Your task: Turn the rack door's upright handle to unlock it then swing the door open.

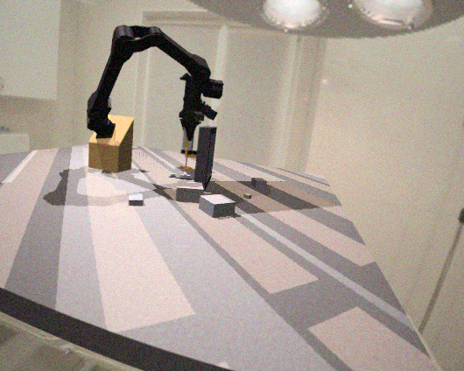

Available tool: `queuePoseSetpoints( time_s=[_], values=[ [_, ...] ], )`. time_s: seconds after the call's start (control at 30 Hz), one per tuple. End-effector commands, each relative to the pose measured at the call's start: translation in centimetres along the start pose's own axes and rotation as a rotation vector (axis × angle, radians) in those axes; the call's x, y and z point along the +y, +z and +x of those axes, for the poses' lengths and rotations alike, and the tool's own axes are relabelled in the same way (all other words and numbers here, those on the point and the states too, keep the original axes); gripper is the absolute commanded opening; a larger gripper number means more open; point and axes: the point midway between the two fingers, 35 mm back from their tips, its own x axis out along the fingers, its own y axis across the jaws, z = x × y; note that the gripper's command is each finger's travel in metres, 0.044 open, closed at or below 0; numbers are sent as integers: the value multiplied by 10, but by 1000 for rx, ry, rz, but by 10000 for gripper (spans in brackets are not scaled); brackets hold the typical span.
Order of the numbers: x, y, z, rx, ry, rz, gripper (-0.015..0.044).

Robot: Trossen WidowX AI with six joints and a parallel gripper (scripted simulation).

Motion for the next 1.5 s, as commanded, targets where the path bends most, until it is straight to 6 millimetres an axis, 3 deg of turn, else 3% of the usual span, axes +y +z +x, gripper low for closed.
queuePoseSetpoints(
  time_s=[0.0, 1.23, 1.47],
  values=[
    [0, 0, 0, 1, -3, 167, 284],
    [0, 0, 1, -2, -3, 2000, 284],
    [0, 0, 0, -2, -3, 2073, 284]
  ],
)
